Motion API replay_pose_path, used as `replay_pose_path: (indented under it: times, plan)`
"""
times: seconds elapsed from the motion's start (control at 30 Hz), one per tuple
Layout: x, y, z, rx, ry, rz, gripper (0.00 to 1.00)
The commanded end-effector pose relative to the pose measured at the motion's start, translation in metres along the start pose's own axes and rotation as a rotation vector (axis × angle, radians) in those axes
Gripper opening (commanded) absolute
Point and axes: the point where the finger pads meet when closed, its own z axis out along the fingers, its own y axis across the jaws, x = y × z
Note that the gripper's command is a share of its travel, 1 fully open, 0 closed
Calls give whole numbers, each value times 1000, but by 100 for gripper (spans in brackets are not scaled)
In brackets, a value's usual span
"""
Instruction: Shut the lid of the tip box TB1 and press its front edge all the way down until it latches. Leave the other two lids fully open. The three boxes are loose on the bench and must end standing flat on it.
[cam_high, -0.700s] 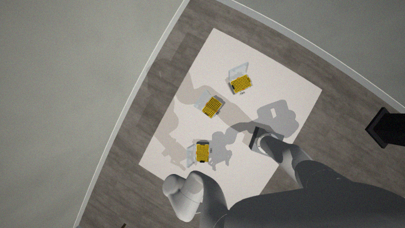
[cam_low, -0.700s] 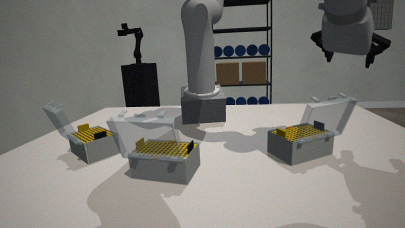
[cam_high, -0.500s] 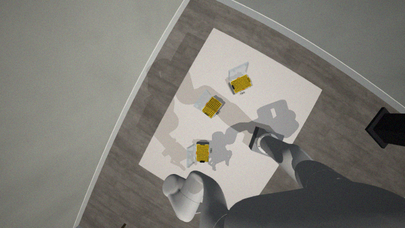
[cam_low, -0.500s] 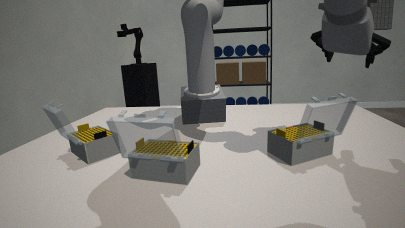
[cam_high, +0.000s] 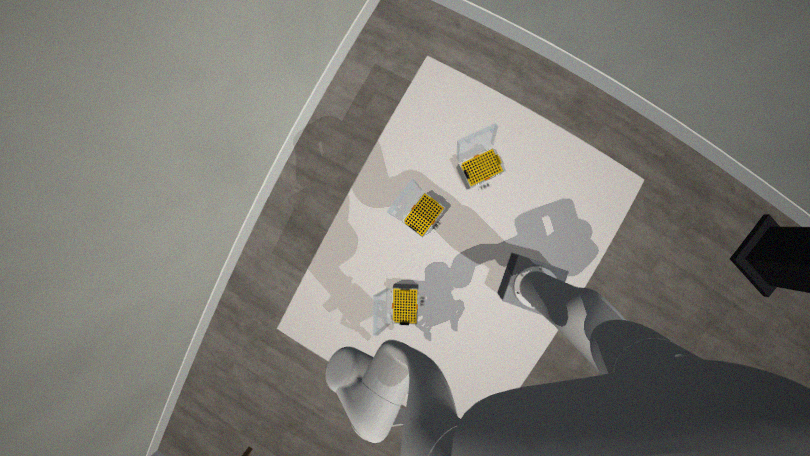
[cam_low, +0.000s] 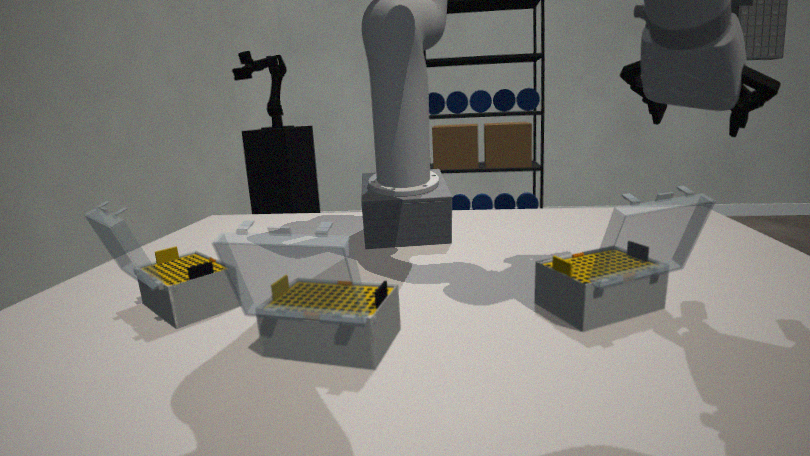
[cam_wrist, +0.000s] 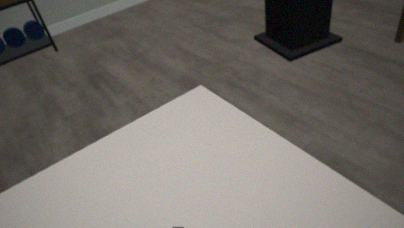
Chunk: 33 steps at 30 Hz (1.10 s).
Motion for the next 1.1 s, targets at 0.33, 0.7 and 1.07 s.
replay_pose_path:
  times: [0.33, 0.7, 1.07]
  plan:
    - [-43, -2, -50, -119, -47, 175, 100]
    - [-69, -8, -77, -153, -59, 230, 100]
    - [-99, -20, -108, -217, -80, 333, 100]
